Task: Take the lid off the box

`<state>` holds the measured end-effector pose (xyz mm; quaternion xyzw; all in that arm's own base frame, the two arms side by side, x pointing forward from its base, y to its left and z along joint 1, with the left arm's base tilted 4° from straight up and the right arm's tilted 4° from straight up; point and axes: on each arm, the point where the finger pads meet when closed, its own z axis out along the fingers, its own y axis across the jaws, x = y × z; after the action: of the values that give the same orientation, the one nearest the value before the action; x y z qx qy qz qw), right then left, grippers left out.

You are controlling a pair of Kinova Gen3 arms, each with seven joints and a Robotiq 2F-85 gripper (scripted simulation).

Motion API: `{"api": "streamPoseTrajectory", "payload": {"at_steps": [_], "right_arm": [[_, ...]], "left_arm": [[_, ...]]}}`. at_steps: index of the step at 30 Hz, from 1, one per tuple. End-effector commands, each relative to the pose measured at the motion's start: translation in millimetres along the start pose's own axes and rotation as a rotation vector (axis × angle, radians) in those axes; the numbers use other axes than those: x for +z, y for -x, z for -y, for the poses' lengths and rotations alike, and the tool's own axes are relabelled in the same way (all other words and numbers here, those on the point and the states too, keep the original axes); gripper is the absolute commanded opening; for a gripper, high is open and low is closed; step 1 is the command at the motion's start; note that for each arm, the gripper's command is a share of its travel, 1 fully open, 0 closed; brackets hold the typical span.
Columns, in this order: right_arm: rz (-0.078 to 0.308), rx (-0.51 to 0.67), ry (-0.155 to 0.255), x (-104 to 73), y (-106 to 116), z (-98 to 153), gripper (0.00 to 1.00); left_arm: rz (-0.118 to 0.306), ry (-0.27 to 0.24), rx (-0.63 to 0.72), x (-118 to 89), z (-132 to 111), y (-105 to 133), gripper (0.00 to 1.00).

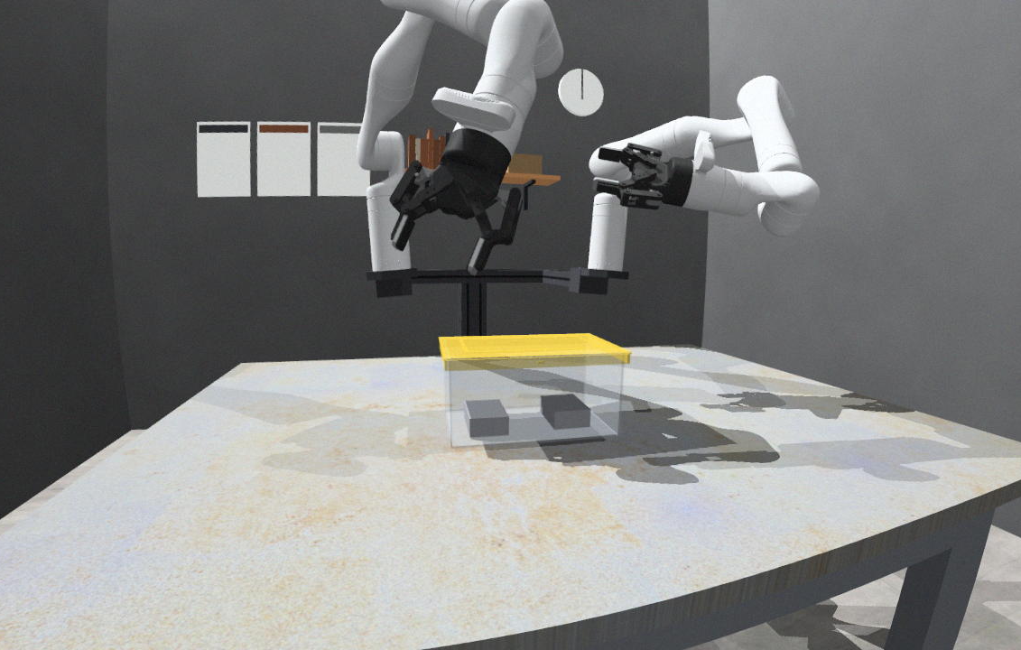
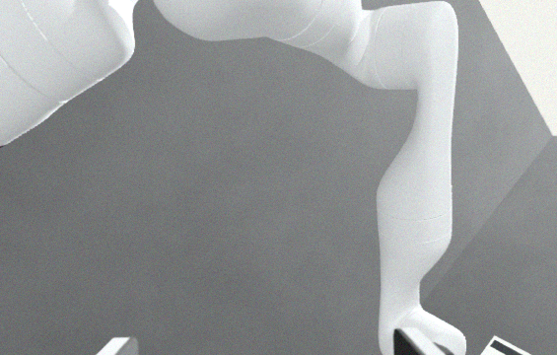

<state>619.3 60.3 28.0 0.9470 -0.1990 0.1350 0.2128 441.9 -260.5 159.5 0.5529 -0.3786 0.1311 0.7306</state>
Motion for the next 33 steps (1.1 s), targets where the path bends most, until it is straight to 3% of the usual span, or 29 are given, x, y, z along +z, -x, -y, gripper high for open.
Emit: {"api": "streamPoseTrajectory", "payload": {"at_steps": [1, 23, 33], "right_arm": [[-0.002, 0.001, -0.002, -1.4, -1.2, 0.0, 1.0], [0.0, 0.01, -0.001, -0.8, -2.0, -2.1, 1.0], [0.026, 0.115, 0.012, 6.8, -11.6, -29.5, 1.0]], "left_arm": [[0.0, 0.0, 0.002, 0.1, -0.5, -0.7, 1.0], [0.002, -0.001, 0.003, 0.1, -0.5, -0.5, 1.0], [0.021, -0.009, 0.02, 0.7, -0.3, 2.1, 1.0]]}}
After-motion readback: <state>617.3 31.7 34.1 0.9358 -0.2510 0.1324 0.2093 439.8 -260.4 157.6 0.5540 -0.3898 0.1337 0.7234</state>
